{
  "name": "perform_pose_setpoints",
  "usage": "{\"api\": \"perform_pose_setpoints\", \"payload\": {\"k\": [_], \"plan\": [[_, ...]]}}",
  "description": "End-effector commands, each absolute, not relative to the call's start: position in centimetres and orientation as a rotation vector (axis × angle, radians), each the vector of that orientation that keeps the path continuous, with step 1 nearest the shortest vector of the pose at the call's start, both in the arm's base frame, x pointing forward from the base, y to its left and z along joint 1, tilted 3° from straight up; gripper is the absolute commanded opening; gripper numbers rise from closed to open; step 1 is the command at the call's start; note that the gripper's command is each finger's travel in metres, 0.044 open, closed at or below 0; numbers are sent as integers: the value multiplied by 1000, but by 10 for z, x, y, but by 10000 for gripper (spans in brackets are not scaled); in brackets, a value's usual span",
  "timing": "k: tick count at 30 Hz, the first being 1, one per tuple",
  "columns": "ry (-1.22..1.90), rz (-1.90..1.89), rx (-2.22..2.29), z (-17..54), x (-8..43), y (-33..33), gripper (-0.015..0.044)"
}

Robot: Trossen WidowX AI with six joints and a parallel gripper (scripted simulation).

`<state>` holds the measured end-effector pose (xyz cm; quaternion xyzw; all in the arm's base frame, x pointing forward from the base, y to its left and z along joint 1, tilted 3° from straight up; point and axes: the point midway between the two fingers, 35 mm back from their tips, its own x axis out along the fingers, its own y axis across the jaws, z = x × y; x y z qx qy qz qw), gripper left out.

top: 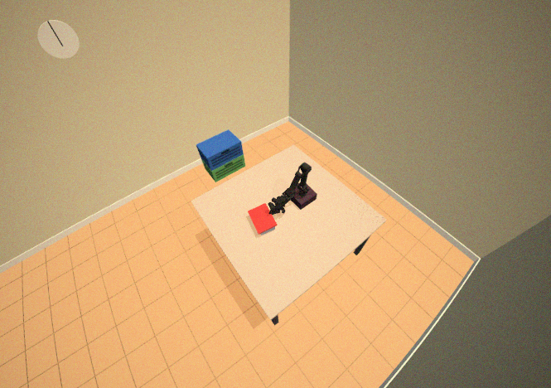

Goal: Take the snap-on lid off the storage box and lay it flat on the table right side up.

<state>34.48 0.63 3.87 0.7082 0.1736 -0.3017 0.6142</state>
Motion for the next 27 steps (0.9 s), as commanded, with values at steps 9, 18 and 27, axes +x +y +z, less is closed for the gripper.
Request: {"api": "perform_pose_setpoints", "payload": {"k": [9,18,27], "plan": [[411,-689,1628,46,345,6,0],[411,-689,1628,58,347,5,0],[410,-689,1628,70,350,3,0]]}}
